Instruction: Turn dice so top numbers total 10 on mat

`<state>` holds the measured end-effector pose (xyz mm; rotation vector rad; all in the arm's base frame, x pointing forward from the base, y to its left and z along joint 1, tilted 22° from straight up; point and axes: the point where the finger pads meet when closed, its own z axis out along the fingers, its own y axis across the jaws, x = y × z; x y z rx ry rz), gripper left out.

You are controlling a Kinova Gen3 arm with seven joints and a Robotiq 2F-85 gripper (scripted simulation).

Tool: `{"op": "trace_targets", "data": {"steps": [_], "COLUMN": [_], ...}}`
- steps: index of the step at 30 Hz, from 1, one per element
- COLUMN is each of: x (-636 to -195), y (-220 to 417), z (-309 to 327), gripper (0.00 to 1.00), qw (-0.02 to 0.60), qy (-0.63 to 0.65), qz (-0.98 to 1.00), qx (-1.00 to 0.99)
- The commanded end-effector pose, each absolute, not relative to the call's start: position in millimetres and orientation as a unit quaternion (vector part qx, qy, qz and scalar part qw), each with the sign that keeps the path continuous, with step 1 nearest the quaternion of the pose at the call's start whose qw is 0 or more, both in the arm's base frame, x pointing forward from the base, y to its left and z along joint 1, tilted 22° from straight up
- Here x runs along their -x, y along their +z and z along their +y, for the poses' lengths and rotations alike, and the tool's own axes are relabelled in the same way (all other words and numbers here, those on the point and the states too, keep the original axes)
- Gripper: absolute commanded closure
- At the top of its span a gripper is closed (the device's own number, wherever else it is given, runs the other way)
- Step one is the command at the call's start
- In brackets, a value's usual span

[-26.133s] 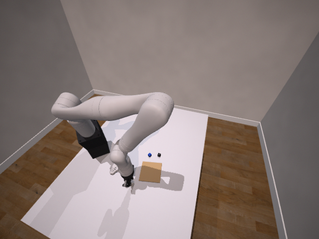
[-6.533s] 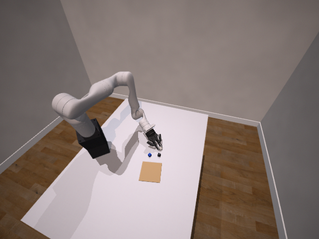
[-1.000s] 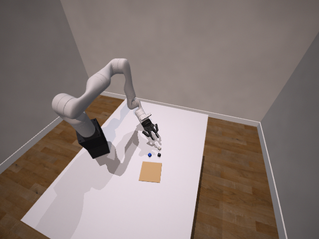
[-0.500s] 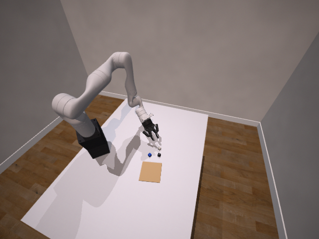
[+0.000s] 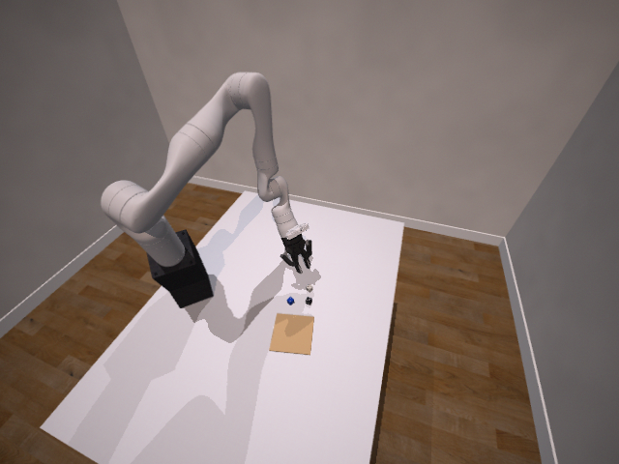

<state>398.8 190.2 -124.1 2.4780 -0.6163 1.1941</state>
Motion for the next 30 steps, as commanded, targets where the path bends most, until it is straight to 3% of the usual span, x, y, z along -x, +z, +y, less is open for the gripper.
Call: {"op": "trace_targets", "data": {"steps": [1, 9, 30], "x": [-408.7, -414.8, -420.0], "y": [-105.6, -96.3, -86.5], "z": [188.7, 183.4, 181.9], "gripper": [0.65, 0.65, 0.65], "qw": [0.135, 0.113, 0.089], "qy": [0.356, 0.249, 0.172], "qz": [-0.236, -0.251, -0.259], "qx": [-0.894, -0.929, -0.946]}}
